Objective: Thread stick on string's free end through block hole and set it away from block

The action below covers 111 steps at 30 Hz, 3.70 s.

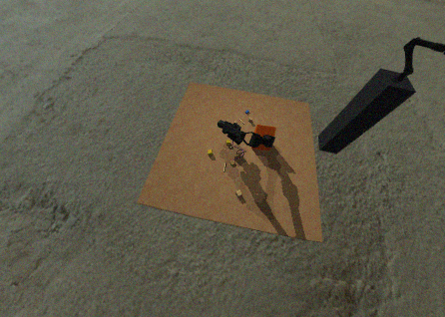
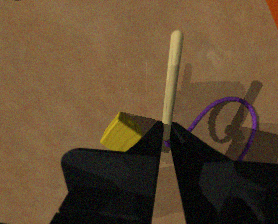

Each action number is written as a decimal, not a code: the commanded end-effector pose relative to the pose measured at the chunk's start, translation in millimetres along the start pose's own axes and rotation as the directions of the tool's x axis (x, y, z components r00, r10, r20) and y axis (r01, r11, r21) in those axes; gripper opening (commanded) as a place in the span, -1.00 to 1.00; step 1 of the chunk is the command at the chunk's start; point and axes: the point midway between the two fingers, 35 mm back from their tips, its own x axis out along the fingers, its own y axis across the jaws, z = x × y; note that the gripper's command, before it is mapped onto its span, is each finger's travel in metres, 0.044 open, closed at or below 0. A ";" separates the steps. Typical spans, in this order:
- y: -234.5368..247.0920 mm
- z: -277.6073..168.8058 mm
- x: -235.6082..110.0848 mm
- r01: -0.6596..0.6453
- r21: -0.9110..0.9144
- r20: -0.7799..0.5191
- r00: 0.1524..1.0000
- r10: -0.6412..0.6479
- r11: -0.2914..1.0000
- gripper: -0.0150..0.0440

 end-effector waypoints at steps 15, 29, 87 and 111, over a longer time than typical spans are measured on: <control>-8.9 -23.0 -4.4 0.005 0.194 0.019 1.000 -0.009 0.981 -0.49; -18.8 -38.4 -5.3 0.007 0.344 0.040 0.999 -0.022 0.939 -0.49; -20.1 -79.0 -10.2 -0.015 0.577 0.060 0.998 -0.024 0.816 -0.49; 1.3 -99.7 -17.7 -0.020 0.580 0.028 1.000 0.005 0.814 -0.49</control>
